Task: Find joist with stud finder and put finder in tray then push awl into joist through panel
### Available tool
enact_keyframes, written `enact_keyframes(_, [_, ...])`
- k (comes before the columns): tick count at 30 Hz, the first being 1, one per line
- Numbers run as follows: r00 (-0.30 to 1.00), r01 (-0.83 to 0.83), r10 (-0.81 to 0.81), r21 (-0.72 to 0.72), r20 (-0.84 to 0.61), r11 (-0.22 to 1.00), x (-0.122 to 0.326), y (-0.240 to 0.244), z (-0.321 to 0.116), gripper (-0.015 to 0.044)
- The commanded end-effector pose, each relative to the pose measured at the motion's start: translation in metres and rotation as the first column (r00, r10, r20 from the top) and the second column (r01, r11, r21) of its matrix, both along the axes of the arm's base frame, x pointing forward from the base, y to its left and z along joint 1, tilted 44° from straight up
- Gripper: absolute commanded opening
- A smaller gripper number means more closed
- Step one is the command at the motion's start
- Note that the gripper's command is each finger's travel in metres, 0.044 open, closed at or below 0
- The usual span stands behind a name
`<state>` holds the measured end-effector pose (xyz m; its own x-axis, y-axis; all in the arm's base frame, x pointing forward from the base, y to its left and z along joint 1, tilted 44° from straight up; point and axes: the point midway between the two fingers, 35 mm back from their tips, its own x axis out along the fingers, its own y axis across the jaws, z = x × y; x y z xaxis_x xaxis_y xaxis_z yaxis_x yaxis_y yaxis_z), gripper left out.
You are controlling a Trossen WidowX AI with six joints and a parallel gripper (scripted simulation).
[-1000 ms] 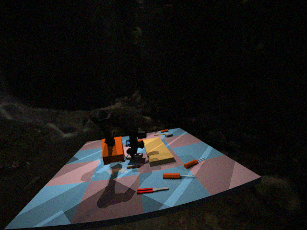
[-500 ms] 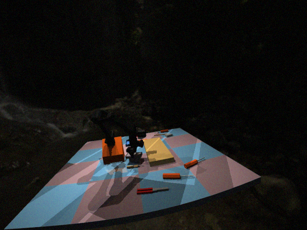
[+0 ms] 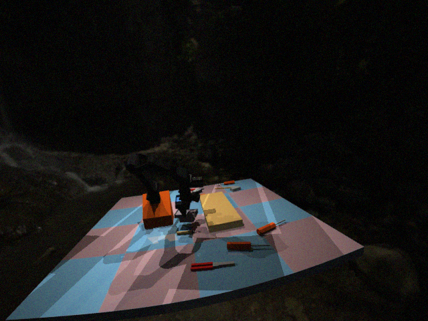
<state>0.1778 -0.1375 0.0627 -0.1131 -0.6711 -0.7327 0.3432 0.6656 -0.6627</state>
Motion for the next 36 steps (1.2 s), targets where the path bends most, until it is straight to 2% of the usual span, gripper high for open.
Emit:
enact_keyframes(1, [1.0, 0.001, -0.001, -0.007, 0.013, 1.0, 0.002, 0.002, 0.005, 0.0])
enact_keyframes(13, [1.0, 0.001, -0.001, -0.005, 0.013, 1.0, 0.016, 0.029, -0.022, 0.0])
enact_keyframes(36, [1.0, -0.01, 0.007, 0.111, 0.027, 0.994, 0.013, 0.025, -0.021, 0.0])
